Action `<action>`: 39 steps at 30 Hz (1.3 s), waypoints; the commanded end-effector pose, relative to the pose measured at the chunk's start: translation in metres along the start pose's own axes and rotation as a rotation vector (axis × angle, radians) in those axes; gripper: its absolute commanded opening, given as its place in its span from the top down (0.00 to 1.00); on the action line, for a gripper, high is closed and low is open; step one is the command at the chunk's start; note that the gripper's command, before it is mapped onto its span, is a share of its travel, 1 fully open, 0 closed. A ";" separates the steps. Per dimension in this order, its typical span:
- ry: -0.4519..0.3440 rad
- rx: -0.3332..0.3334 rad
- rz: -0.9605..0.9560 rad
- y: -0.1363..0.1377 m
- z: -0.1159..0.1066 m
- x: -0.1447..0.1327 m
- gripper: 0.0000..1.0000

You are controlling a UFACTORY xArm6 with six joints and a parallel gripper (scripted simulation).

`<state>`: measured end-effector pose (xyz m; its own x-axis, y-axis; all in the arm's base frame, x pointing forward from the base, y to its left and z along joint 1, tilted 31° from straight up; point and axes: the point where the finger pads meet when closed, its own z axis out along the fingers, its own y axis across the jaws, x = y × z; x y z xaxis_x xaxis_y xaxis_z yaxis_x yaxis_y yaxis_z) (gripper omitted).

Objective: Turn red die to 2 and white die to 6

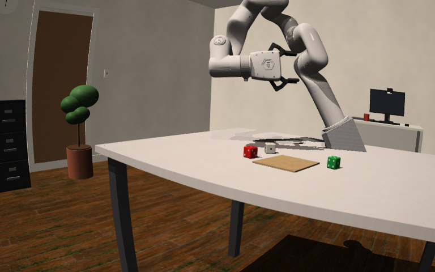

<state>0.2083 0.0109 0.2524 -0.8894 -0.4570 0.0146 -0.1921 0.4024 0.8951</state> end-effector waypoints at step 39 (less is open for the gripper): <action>0.332 0.535 -0.073 -0.098 -0.036 0.028 0.00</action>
<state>0.2108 -0.0510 0.1933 -0.7515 -0.6449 0.1393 -0.4272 0.6365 0.6422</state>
